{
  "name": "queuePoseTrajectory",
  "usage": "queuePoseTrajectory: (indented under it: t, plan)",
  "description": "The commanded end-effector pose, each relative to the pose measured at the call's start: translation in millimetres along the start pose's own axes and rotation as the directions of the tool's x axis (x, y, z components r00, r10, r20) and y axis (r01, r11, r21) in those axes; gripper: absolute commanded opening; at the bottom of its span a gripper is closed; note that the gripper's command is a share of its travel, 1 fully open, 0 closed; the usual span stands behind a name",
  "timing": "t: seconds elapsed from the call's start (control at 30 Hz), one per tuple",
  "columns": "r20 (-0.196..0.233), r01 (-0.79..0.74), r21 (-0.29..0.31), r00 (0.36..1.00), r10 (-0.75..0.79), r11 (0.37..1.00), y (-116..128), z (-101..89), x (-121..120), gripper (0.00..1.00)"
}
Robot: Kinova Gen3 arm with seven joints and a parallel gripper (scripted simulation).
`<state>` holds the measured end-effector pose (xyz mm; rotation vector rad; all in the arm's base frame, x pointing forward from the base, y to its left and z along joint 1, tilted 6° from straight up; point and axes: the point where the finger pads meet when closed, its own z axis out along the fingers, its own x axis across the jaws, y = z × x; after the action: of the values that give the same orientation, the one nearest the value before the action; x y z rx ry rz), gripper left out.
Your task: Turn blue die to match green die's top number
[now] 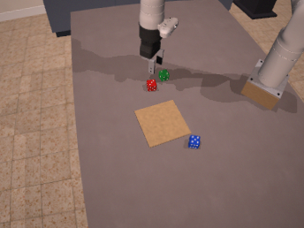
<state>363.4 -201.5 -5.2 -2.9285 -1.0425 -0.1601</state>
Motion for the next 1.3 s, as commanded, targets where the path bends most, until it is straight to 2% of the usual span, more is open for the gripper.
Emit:
queuePoseTrajectory:
  t: [0.0, 0.3, 0.53, 0.93, 1.27]
  plan:
    - [-0.001, 0.001, -0.005, 1.0, -0.001, 1.0, 1.1, 0.8, 0.5, 1.0]
    - [-0.001, 0.001, -0.005, 1.0, -0.001, 1.0, 1.2, 0.8, 0.8, 1.0]
    - [-0.001, 0.001, -0.005, 1.0, -0.001, 1.0, 3.1, 0.8, 10.2, 1.0]
    - [-0.001, 0.001, -0.005, 1.0, -0.001, 1.0, 14.3, 0.7, 63.4, 1.0]
    - [-0.001, 0.001, -0.005, 1.0, -0.001, 1.0, 15.2, 0.7, 67.9, 1.0]
